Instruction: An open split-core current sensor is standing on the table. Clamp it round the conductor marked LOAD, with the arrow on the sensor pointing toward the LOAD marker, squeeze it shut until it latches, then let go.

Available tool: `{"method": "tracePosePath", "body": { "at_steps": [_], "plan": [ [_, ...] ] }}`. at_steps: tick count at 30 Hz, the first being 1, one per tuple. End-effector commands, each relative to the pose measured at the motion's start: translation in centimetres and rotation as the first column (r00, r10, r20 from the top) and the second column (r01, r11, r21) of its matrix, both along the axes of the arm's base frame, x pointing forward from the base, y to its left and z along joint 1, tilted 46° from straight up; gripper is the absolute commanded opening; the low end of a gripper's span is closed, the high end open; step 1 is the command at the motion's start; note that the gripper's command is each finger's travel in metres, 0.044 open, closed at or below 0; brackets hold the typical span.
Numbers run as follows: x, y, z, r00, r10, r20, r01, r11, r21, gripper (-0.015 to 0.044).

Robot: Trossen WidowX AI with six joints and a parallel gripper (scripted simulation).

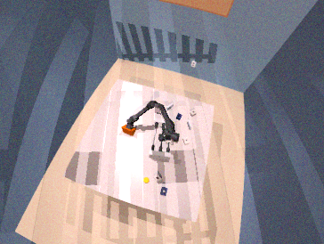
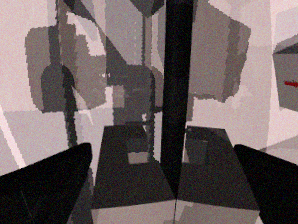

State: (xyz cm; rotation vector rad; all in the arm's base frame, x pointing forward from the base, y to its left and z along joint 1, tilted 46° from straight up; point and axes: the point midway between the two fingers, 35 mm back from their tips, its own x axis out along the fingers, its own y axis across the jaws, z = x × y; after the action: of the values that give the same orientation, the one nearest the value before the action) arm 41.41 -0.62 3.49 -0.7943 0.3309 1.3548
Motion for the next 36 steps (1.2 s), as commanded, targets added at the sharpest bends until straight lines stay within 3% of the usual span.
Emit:
{"method": "tracePosePath", "body": {
  "at_steps": [1, 5, 36],
  "plan": [
    [0.1, -1.1, 0.3, 0.997, 0.050, -0.056, -0.052, 0.998, -0.034, 0.0440],
    [-0.3, -2.0, 1.0, 0.986, 0.112, -0.123, -0.119, 0.992, -0.050, 0.0440],
    [-0.6, 0.1, -1.4, 0.966, 0.174, -0.190, -0.189, 0.980, -0.059, 0.0440]
  ]
}}
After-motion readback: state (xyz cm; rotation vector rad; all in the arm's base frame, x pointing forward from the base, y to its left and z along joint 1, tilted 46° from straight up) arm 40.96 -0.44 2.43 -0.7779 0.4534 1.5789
